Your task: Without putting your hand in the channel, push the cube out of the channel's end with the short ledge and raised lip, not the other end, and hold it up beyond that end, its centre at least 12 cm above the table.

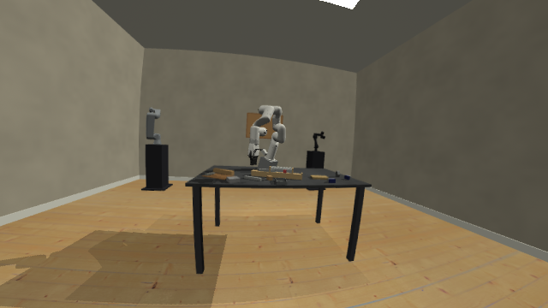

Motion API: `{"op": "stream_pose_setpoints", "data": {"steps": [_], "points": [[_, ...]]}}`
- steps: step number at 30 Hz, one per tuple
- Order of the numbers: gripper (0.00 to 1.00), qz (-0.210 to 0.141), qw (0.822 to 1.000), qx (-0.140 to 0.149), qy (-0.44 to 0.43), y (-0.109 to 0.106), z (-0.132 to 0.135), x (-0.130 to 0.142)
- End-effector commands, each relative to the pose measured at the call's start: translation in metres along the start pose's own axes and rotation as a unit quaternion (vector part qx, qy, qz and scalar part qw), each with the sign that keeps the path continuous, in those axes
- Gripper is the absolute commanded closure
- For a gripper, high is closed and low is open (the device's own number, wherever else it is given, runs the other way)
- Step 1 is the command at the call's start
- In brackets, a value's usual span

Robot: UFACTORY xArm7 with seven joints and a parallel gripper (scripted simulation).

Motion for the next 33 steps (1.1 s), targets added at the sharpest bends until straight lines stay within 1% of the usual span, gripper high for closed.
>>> {"op": "stream_pose_setpoints", "data": {"steps": [1,21,24,28,30,33], "points": [[0.62,-0.001,1.000,0.001,0.000,-0.001,0.002,0.000],[0.62,-0.001,1.000,0.001,0.000,0.000,0.002,0.000],[0.62,-0.001,1.000,0.001,0.000,0.009,0.002,0.000],[0.62,-0.001,1.000,0.001,0.000,0.033,0.002,0.000],[0.62,-0.001,1.000,0.001,0.000,0.033,0.002,0.000],[0.62,-0.001,1.000,0.001,0.000,0.055,0.002,0.000]]}}
Point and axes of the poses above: the point where the finger pads meet when closed, its own y axis out along the fingers, its own z axis across the jaws, x = y × z, the point moved 9 cm from there along -y, back along the fingers, and after that the axes turned 2 degrees about y, right-handed, at the moved point
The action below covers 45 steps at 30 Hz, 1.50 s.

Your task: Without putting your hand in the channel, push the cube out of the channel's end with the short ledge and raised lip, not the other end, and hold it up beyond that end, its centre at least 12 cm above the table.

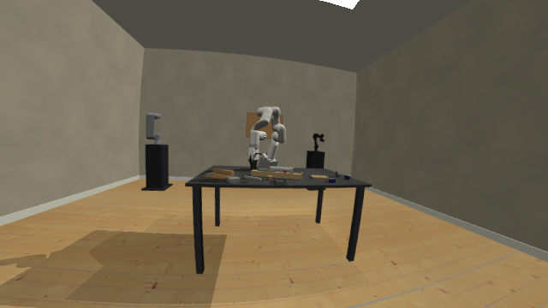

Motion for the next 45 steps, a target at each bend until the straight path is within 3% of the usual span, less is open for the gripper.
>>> {"op": "stream_pose_setpoints", "data": {"steps": [1,7,16,28,42,43,45], "points": [[0.62,-0.001,1.000,0.003,0.000,0.029,0.003,0.000],[0.62,-0.001,1.000,0.003,0.000,0.055,0.004,0.000],[0.62,-0.001,1.000,0.003,0.000,0.058,0.004,0.000],[0.62,-0.001,1.000,0.003,0.000,0.080,0.004,0.001],[0.62,-0.001,1.000,0.003,0.000,0.081,0.004,0.001],[1.00,-0.001,1.000,0.003,0.000,0.081,0.004,0.001],[1.00,-0.001,1.000,0.003,0.000,0.081,0.004,0.001]]}}
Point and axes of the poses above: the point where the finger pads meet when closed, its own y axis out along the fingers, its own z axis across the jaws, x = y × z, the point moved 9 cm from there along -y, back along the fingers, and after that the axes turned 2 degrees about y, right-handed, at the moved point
